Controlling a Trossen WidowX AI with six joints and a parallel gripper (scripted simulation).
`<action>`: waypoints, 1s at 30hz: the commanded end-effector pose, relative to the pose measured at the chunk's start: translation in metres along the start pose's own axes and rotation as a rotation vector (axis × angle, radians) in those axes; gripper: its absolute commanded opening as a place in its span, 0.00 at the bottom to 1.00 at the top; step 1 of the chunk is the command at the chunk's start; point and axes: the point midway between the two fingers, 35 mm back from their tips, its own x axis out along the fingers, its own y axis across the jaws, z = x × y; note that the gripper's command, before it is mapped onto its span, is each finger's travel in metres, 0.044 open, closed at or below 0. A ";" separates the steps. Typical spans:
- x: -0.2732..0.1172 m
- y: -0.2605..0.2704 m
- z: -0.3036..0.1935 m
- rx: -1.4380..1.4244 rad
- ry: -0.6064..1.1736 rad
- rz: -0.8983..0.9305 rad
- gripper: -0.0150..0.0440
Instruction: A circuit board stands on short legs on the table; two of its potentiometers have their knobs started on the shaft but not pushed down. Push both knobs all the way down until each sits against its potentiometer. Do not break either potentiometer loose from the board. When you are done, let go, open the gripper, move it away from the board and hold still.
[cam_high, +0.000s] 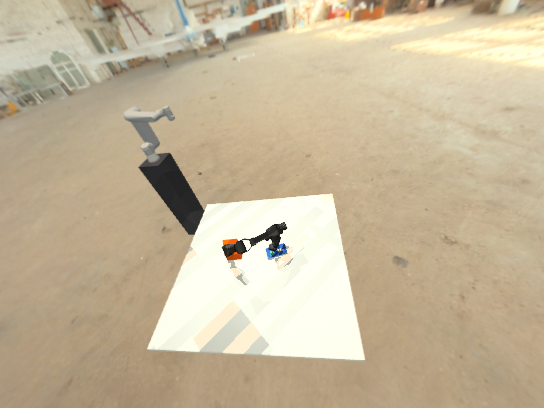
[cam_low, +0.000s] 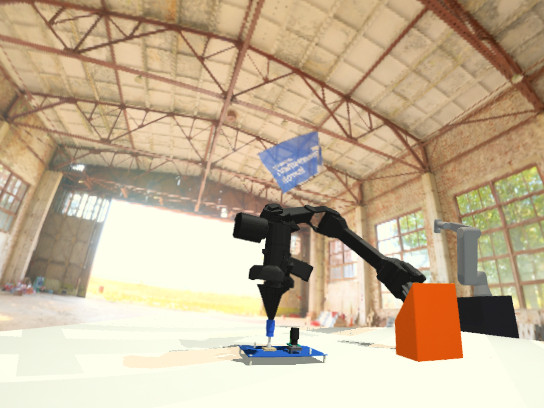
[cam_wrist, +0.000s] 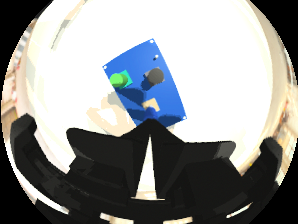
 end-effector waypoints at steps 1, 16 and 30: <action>0.017 0.002 -0.003 0.022 -0.015 0.010 0.25; 0.021 0.002 -0.003 0.022 -0.015 0.011 0.25; 0.026 0.003 -0.003 0.022 -0.015 0.011 0.25</action>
